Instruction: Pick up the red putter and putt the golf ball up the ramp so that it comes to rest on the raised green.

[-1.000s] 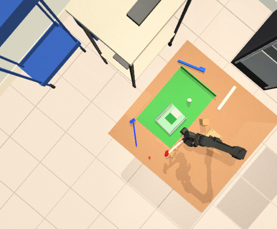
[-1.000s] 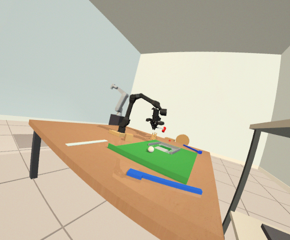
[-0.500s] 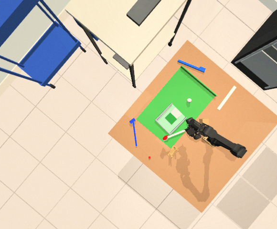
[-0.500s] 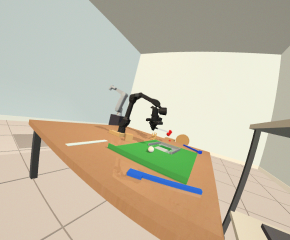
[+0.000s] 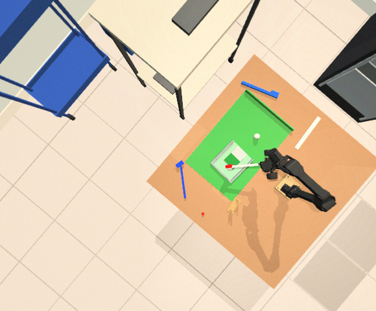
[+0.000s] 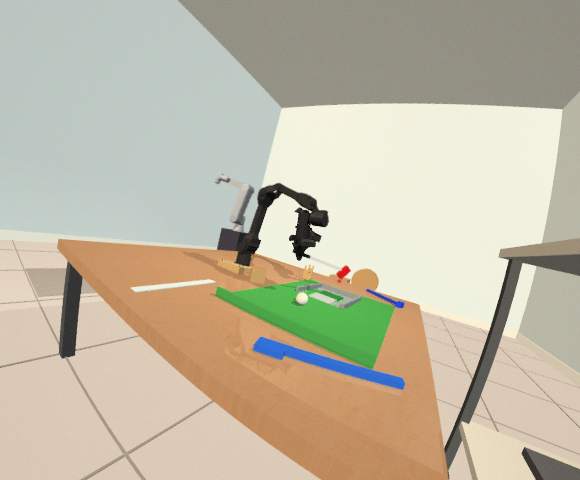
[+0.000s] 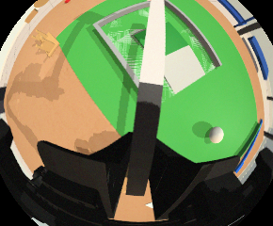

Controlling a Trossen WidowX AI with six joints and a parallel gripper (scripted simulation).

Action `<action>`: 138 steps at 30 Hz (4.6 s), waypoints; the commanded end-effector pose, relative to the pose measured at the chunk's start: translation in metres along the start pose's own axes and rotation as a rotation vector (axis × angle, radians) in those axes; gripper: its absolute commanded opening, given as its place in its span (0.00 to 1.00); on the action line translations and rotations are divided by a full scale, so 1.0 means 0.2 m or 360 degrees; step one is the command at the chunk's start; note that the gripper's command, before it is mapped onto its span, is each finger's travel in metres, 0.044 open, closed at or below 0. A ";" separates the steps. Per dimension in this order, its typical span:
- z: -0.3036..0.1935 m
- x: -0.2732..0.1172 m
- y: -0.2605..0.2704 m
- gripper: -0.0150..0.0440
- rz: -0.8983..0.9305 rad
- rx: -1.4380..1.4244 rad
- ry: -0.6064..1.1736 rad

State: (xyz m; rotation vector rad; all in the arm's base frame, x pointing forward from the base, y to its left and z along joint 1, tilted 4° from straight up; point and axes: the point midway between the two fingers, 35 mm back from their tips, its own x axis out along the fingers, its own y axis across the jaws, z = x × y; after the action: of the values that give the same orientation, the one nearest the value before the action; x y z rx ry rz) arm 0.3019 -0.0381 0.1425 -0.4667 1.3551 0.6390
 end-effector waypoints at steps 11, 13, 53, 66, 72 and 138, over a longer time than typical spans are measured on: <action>-0.31 -0.07 -0.21 0.25 -0.0064 0.0478 0.0057; -0.36 -0.08 -0.23 0.25 -0.0070 0.0548 0.0067; -1.06 -0.03 -0.37 0.25 -0.0127 0.1377 0.0172; -1.07 0.06 -0.37 0.25 -0.0127 0.1377 0.0172; -1.08 0.11 -0.37 0.25 -0.0127 0.1377 0.0172; -0.64 -0.04 -0.01 0.25 -0.0098 0.1384 0.0177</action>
State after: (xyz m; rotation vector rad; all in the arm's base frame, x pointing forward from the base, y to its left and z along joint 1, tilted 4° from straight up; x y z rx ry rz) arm 0.2076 -0.1241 0.1292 0.1661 1.5704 -0.0630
